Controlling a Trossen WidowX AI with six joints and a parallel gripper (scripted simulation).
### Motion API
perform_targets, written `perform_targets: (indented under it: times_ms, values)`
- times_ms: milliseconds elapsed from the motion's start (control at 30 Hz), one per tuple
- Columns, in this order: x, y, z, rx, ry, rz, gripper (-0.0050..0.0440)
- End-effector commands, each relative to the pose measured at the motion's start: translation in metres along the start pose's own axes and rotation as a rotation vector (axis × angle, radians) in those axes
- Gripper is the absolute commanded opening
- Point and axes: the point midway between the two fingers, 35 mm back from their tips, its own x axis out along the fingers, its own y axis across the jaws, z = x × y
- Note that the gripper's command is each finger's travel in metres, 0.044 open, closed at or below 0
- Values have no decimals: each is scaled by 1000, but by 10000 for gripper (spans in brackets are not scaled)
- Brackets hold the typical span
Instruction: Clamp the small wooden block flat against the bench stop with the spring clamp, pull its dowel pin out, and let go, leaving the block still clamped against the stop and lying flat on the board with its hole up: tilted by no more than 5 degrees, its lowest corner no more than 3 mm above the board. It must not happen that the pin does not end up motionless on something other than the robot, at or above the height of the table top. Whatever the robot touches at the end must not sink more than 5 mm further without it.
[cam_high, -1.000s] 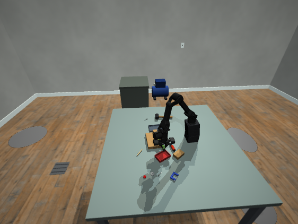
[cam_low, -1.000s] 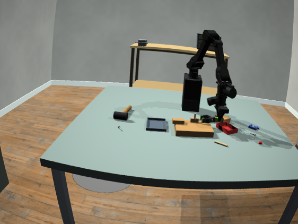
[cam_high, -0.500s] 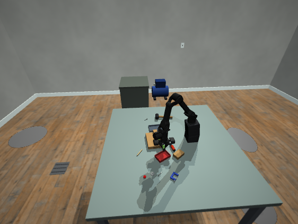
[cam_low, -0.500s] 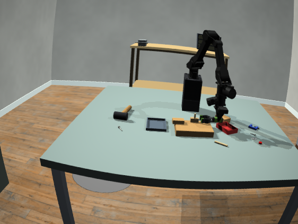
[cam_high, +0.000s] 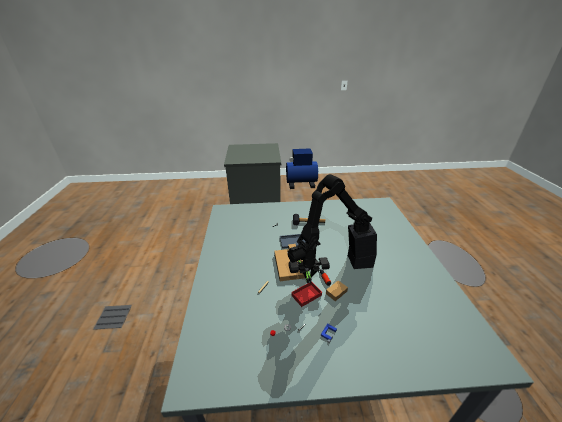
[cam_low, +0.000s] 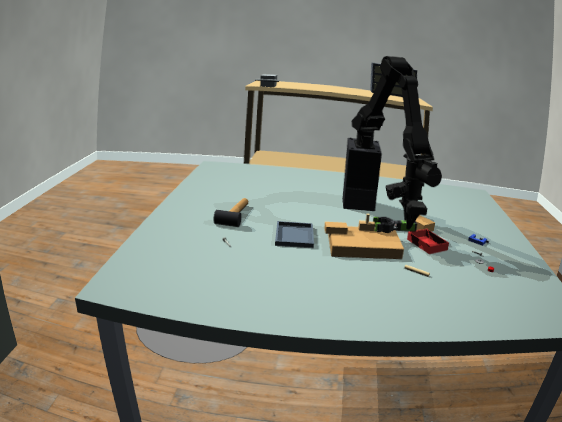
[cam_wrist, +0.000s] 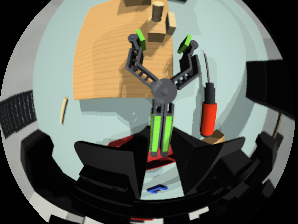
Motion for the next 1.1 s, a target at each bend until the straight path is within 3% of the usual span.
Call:
perform_targets:
  times_ms: [0, 1067]
  values:
    - [-1, 1, 4, 1, 1, 4, 0]
    - [-1, 1, 25, 1, 1, 4, 0]
